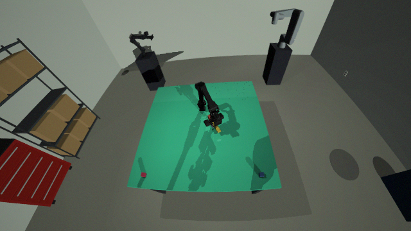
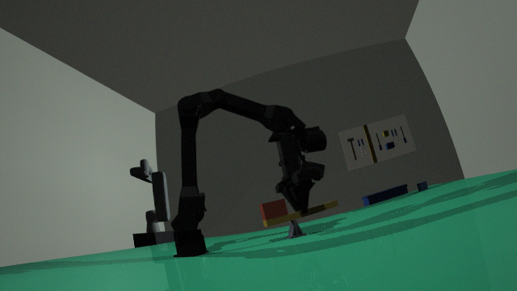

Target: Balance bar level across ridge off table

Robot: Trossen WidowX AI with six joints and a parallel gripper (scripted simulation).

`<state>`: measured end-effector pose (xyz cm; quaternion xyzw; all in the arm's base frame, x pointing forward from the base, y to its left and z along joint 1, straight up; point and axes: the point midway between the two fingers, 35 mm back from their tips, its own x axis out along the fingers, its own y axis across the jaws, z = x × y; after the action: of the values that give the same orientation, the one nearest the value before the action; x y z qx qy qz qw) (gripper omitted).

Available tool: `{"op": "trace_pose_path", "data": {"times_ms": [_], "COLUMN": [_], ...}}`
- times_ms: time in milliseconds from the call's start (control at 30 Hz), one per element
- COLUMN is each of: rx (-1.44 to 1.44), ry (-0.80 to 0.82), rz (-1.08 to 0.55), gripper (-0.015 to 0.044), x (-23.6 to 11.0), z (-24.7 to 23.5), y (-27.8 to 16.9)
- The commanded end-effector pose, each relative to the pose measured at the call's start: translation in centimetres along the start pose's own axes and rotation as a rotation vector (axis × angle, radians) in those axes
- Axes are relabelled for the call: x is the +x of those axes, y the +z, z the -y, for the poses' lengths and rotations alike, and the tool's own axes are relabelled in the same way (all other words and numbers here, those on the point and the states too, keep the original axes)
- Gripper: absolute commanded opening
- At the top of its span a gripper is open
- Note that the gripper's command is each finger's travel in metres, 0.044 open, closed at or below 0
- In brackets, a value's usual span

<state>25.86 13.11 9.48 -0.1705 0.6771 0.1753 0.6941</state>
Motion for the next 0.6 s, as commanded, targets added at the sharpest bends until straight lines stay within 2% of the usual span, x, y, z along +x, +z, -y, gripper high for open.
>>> {"op": "trace_pose_path", "data": {"times_ms": [0, 567], "rx": [0.004, 0.004], "ry": [-0.001, -0.001], "rz": [0.001, 0.001], "gripper": [0.0, 0.0], "x": [0.05, 0.19], "z": [0.03, 0.03], "y": [0.04, 0.02]}}
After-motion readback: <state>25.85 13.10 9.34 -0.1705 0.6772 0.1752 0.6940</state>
